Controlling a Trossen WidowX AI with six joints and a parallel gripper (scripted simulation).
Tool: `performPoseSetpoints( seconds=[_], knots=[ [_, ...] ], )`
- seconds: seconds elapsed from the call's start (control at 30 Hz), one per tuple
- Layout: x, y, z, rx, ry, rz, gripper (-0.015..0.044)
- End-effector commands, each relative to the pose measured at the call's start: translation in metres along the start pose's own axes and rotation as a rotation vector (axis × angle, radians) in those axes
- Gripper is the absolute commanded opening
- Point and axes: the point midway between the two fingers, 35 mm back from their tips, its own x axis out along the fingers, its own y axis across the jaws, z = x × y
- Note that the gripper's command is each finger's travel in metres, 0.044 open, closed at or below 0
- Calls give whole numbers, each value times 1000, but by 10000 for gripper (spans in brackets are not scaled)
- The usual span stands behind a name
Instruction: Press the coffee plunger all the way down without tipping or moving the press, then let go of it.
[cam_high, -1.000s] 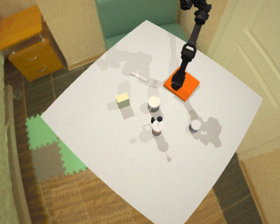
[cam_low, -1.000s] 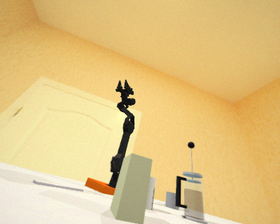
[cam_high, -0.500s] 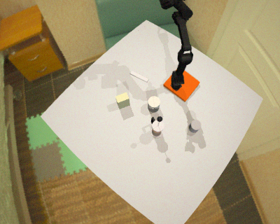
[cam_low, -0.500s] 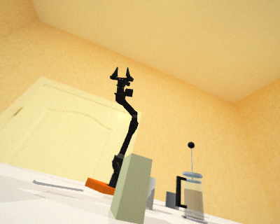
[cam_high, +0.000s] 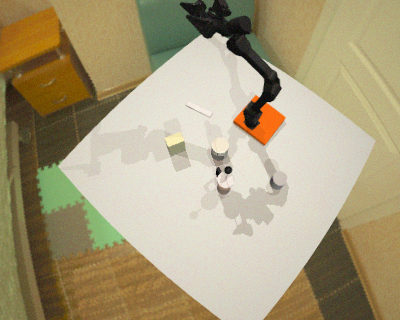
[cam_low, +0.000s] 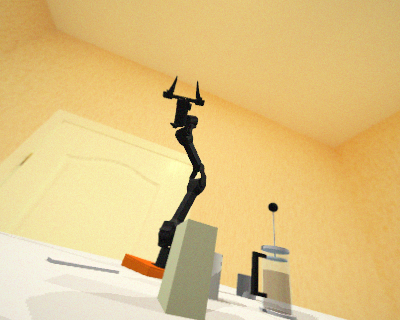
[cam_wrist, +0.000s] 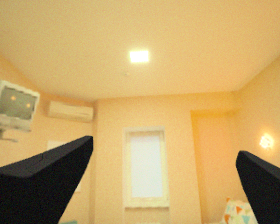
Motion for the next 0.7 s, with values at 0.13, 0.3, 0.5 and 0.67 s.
performPoseSetpoints(
  seconds=[0.13,0.3,0.5,0.67],
  knots=[
    [4,67,-92,161,225,73,440],
    [-14,122,-147,215,407,155,440],
    [-62,193,-204,222,646,301,440],
    [-122,248,-238,173,841,470,440]
  ],
)
